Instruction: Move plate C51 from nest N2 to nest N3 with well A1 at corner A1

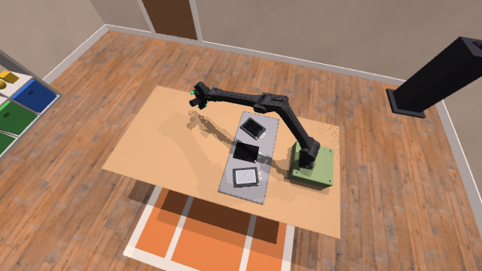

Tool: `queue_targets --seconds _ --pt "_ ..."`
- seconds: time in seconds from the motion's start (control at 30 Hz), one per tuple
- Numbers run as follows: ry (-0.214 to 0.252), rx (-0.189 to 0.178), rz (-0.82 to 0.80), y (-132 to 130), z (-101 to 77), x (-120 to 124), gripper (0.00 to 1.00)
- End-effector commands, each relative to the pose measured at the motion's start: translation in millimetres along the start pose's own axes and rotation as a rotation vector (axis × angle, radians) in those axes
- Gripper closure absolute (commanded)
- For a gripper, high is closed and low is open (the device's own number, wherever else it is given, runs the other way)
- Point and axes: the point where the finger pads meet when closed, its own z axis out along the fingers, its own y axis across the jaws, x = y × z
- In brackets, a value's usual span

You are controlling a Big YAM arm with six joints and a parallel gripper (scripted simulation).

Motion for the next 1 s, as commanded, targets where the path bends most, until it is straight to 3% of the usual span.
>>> queue_targets --seconds 0.0,0.1,0.13,0.17,0.23,0.3,0.37,0.4,0.43,0.5,0.53,0.63,0.67,0.7,0.73,0.77,0.9,0.93,0.97 --pt "-0.052 0.075 0.012 -35 -38.0 -55 0.0" --pt "-0.054 0.074 0.012 -32 -39.9 -59 0.0" --pt "-0.073 0.124 0.009 -54 -44.1 -62 0.0" --pt "-0.077 0.134 0.009 -57 -44.9 -64 0.0" --pt "-0.074 0.077 0.032 -51 -48.4 -70 0.0" --pt "-0.074 0.077 0.032 -51 -48.4 -70 0.0" --pt "-0.08 0.038 0.066 -46 -52.2 -78 0.0" --pt "-0.074 0.04 0.067 -43 -53.6 -80 0.0" --pt "-0.05 -0.019 0.07 -8 -46.5 -73 0.0" --pt "-0.05 -0.019 0.071 -1 -49.3 -80 0.0" --pt "-0.061 0.006 0.07 -4 -50.8 -85 0.0" --pt "-0.063 0.009 0.07 -1 -52.3 -89 0.0" --pt "-0.087 0.065 0.068 -29 -59.4 -98 0.0" --pt "-0.088 0.067 0.068 -31 -60.2 -99 0.0" --pt "-0.083 0.01 0.091 -23 -63.3 -103 0.0" --pt "-0.084 -0.016 0.112 -20 -65.3 -107 0.0" --pt "-0.079 -0.026 0.123 -14 -68.8 -113 0.0" --pt "-0.052 -0.083 0.125 24 -60.6 -102 0.0" --pt "-0.066 -0.055 0.125 21 -62.0 -108 0.0"
